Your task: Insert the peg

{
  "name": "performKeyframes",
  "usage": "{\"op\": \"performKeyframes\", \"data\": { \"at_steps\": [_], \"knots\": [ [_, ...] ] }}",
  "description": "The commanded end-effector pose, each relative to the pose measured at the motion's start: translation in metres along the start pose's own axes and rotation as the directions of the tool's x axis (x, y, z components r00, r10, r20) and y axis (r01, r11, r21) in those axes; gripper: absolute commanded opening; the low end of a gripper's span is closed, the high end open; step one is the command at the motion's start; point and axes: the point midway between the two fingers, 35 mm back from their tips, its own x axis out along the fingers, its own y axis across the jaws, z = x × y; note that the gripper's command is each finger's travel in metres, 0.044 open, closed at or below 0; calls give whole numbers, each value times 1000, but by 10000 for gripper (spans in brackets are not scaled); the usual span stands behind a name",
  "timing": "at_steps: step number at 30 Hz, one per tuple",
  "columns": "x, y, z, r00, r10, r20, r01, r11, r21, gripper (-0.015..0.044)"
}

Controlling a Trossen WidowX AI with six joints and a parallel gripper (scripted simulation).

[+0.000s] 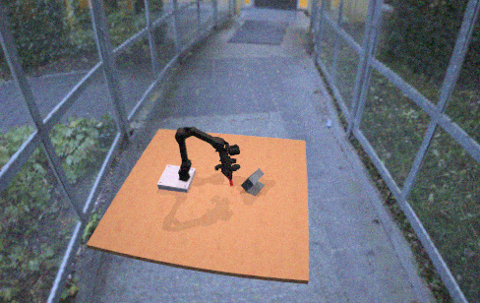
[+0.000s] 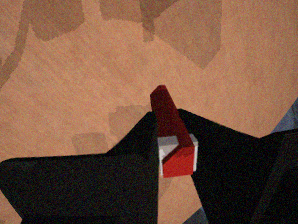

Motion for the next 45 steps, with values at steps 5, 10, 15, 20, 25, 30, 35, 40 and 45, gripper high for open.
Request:
{"op": "performKeyframes", "data": {
  "at_steps": [5, 10, 15, 20, 25, 30, 35, 40, 45],
  "knots": [
    [-2, 1, 7, 999, -37, -1, 36, 994, -104, 0],
    [-3, 2, 11, 998, -58, 1, 57, 984, -166, 0],
    [-5, 2, 16, 997, -79, 5, 78, 971, -227, 0],
    [-7, 3, 20, 995, -101, 9, 99, 953, -287, 0],
    [-9, 4, 25, 992, -122, 13, 119, 931, -345, 0],
    [-10, 5, 30, 990, -143, 18, 138, 906, -401, 0],
    [-13, 6, 34, 986, -164, 23, 157, 877, -455, 0],
    [-15, 7, 39, 982, -185, 29, 174, 844, -507, 0],
    [-17, 8, 43, 978, -206, 35, 190, 809, -557, 0]
  ]
}}
